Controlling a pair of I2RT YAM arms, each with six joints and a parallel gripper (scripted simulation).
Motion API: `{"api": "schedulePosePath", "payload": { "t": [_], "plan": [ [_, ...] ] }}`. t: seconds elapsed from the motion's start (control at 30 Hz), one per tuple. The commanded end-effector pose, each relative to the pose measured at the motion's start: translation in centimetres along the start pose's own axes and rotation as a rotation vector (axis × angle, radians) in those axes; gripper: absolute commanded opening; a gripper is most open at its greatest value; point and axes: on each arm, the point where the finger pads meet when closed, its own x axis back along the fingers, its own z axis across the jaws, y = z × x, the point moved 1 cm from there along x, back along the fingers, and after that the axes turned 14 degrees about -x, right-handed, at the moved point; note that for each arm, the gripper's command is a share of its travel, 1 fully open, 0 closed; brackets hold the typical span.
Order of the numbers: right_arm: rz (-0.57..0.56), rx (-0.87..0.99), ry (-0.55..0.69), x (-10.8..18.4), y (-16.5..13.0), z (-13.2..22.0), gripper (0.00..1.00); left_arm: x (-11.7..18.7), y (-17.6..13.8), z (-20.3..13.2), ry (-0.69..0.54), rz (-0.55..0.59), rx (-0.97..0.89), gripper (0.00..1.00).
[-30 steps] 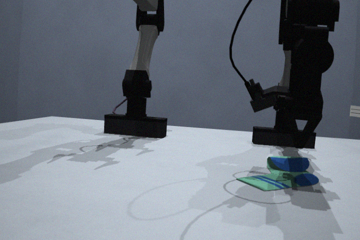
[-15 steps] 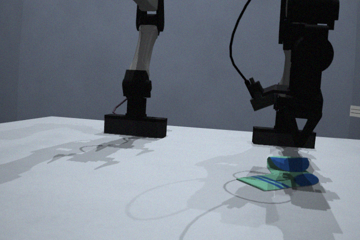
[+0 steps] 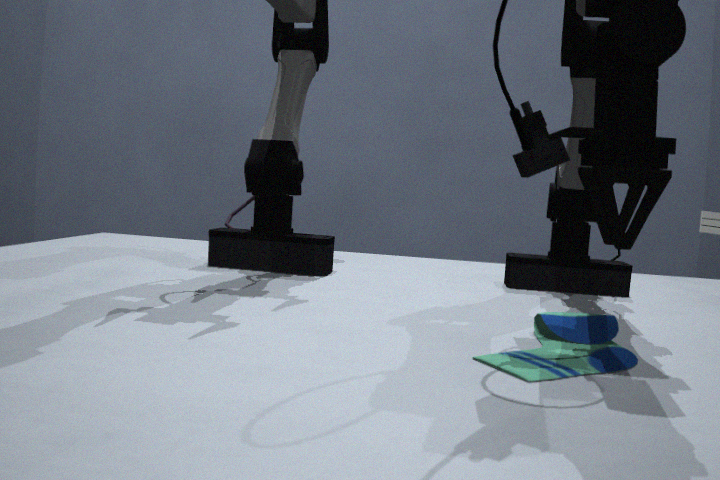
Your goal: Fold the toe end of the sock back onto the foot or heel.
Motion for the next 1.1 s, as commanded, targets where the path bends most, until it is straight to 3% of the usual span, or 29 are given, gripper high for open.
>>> {"api": "schedulePosePath", "payload": {
  "t": [0.0,0.2,0.23,0.4,0.47,0.53,1.07],
  "plan": [
    [-0.012,0.007,0.008,0.2,0.6,0.4,1.00,2.3,0.3,1.3,0.127,0.019,0.041,0.38],
    [-0.029,0.012,-0.002,0.8,1.1,0.2,1.00,6.6,-1.3,3.2,0.379,0.001,0.303,0.38],
    [-0.019,0.012,-0.002,0.8,0.8,0.2,1.00,5.4,-1.0,2.9,0.342,0.001,0.292,0.38],
    [-0.007,0.012,-0.002,0.6,0.4,0.2,1.00,7.7,-1.0,2.6,0.420,-0.008,0.334,0.38],
    [-0.011,0.013,-0.006,0.8,0.5,0.1,1.00,9.6,-1.0,3.1,0.513,-0.032,0.406,0.38],
    [-0.011,0.013,-0.006,0.8,0.5,0.1,1.00,9.6,-1.0,3.1,0.513,-0.032,0.406,0.38],
    [-0.004,0.017,-0.004,0.8,0.3,0.3,1.00,19.9,-2.5,1.5,0.985,-0.296,0.845,0.38]
  ]
}}
